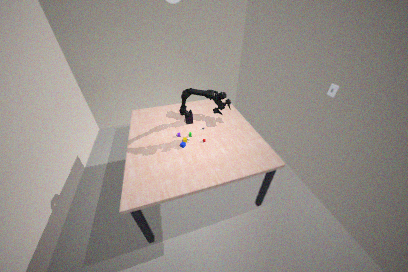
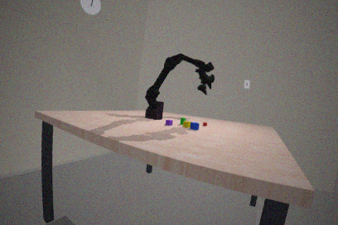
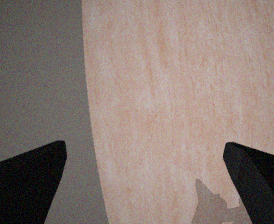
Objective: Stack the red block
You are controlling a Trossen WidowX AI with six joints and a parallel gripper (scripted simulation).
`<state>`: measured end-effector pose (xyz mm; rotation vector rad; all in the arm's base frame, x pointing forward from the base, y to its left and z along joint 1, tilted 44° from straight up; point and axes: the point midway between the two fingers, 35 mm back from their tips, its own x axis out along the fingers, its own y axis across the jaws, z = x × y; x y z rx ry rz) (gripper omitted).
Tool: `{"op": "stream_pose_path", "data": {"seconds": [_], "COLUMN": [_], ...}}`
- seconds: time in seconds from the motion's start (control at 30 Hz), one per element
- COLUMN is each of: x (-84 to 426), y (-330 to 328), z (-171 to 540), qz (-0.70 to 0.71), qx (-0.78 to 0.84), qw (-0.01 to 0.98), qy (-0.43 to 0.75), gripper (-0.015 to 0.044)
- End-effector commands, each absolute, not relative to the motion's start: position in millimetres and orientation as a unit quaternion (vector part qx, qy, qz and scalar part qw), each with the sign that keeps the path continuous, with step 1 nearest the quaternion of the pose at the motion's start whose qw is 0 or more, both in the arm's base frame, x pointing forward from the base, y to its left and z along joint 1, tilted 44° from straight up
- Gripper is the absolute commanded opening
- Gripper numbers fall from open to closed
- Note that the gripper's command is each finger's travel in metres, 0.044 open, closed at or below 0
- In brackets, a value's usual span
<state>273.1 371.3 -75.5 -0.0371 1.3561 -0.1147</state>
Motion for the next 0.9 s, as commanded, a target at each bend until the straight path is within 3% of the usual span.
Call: {"op": "stream_pose_path", "data": {"seconds": [0.0, 0.3, 0.6, 0.87], "x": [302, 356, 376, 376], "y": [324, 210, 99, 93], "z": [-75, -61, -42, -40], "qz": [-0.098, -0.191, -0.263, -0.267], "qx": [-0.058, -0.154, -0.25, -0.256], "qw": [0.777, 0.75, 0.683, 0.677], "qy": [0.619, 0.614, 0.634, 0.636], "gripper": [0.044, 0.044, 0.044, 0.044]}}
